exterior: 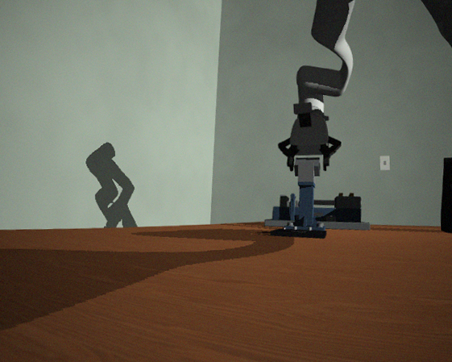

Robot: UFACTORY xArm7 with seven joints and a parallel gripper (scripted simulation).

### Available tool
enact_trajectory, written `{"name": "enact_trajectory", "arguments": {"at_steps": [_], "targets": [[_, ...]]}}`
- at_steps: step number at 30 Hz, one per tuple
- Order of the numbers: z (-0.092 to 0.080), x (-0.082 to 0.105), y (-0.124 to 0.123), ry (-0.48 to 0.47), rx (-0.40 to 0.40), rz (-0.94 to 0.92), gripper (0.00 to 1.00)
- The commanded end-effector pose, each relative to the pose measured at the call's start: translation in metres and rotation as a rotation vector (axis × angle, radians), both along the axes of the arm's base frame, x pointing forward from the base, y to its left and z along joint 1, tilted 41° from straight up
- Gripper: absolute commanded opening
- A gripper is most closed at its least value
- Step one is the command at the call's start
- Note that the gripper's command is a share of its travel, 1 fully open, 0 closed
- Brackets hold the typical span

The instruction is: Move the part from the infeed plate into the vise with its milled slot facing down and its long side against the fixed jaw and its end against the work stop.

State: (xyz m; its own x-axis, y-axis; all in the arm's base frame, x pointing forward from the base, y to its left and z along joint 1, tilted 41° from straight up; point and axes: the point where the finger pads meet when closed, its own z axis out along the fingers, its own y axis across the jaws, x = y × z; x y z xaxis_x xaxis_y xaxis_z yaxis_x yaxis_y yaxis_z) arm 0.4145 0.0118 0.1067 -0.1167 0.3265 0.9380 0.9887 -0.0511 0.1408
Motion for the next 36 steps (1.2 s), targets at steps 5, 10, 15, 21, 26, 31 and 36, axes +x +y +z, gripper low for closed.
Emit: {"name": "enact_trajectory", "arguments": {"at_steps": [5, 10, 15, 21, 26, 31, 36], "targets": [[0.0017, 0.0007, -0.0013, 0.002, -0.089, -0.015, 0.89], [0.0023, 0.0006, -0.001, 0.005, -0.142, -0.023, 0.89], [0.0026, 0.0006, -0.0008, 0.007, -0.176, -0.028, 0.89], [0.0033, 0.0005, -0.0004, 0.01, -0.246, -0.038, 0.89], [0.0038, 0.0004, 0.0, 0.014, -0.306, -0.047, 0.89], [0.0042, 0.0004, 0.0003, 0.016, -0.343, -0.052, 0.89], [0.0047, 0.0003, 0.0008, 0.019, -0.408, -0.061, 0.89]]}}
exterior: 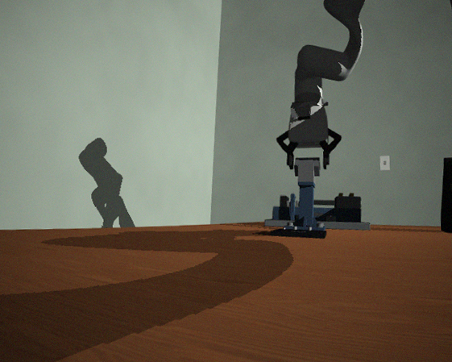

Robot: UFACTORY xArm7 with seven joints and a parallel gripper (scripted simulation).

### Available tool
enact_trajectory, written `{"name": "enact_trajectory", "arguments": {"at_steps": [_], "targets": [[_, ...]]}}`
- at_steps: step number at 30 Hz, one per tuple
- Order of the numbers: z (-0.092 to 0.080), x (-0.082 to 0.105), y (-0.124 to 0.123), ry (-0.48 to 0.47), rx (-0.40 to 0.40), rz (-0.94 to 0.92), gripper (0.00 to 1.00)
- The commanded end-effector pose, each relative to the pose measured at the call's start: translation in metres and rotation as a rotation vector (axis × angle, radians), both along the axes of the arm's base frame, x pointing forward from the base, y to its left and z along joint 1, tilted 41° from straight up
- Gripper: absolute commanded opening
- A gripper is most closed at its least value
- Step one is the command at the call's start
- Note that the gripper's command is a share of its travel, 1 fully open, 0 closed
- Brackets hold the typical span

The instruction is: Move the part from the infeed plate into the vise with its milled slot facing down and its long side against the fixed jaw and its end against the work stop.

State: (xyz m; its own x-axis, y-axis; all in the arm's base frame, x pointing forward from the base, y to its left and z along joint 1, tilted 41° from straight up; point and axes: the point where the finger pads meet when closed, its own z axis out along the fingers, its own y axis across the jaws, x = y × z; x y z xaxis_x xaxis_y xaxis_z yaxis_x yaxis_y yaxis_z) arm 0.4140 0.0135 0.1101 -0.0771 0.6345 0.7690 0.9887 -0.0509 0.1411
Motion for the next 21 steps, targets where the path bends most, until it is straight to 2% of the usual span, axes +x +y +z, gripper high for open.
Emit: {"name": "enact_trajectory", "arguments": {"at_steps": [1, 9, 11, 21], "targets": [[0.0015, 0.0008, -0.0008, 0.002, -0.069, -0.013, 0.89], [0.0024, 0.0008, 0.0001, 0.007, -0.179, -0.029, 0.89], [0.0024, 0.0008, 0.0001, 0.007, -0.179, -0.029, 0.89], [0.0034, 0.0007, 0.0015, 0.015, -0.325, -0.05, 0.89]]}}
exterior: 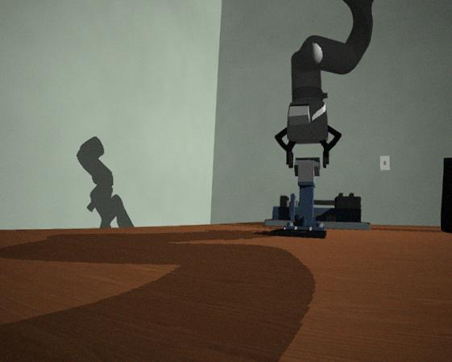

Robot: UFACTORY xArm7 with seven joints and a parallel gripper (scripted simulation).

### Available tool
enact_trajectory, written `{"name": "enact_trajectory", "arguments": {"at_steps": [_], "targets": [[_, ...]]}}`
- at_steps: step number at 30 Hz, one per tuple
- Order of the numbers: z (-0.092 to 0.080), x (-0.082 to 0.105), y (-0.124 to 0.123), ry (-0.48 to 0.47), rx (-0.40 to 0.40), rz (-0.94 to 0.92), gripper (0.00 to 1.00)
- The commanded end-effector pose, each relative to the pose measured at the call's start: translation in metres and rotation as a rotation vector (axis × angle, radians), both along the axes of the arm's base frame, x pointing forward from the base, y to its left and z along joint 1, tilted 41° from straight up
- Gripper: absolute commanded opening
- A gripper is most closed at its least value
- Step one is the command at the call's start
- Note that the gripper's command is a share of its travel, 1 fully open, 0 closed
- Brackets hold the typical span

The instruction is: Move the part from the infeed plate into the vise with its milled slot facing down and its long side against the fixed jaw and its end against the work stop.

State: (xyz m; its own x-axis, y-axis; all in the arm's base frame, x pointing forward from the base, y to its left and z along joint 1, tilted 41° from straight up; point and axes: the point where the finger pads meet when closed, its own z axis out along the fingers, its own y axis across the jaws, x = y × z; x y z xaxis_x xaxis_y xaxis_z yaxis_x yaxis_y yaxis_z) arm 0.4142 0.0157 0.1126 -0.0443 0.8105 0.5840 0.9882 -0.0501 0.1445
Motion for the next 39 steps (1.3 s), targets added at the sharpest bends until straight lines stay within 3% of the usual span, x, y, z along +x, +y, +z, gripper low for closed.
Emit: {"name": "enact_trajectory", "arguments": {"at_steps": [1, 22, 39], "targets": [[0.0009, 0.0004, -0.0006, 0.006, -0.083, -0.016, 0.89], [0.002, 0.0004, 0.0016, 0.017, -0.298, -0.047, 0.89], [0.0024, 0.0004, 0.003, 0.024, -0.423, -0.065, 0.89]]}}
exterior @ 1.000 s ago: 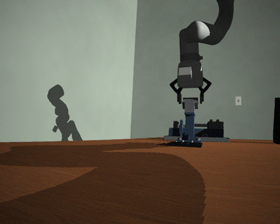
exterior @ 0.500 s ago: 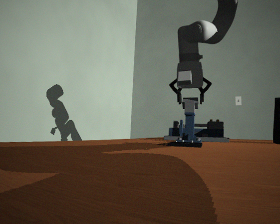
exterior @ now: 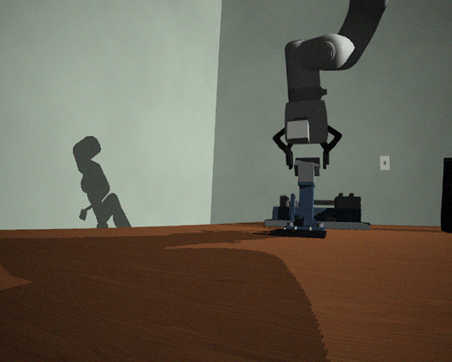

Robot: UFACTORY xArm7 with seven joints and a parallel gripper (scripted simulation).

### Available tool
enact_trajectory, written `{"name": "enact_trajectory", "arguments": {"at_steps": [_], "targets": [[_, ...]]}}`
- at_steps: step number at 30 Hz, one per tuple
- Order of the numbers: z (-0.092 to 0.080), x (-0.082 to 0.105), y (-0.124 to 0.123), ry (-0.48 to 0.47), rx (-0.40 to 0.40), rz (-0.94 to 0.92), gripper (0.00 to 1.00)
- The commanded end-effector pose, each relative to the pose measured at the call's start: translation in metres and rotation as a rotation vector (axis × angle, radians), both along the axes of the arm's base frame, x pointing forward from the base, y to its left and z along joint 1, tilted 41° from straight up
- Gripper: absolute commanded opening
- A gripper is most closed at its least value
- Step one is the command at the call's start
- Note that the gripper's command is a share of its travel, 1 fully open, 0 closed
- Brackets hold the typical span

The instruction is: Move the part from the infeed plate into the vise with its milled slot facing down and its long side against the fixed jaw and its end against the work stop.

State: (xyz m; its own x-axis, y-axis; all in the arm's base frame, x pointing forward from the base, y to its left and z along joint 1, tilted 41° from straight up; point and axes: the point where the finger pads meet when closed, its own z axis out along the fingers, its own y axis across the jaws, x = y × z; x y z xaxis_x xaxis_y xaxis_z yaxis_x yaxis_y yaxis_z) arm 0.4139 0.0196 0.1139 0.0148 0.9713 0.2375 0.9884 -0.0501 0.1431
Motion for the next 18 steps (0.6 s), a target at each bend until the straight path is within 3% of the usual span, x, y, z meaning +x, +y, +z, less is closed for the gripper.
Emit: {"name": "enact_trajectory", "arguments": {"at_steps": [1, 18], "targets": [[0.0011, 0.0008, -0.0009, 0.002, -0.039, -0.009, 0.89], [0.0012, 0.0009, 0.0003, 0.007, -0.138, -0.024, 0.89]]}}
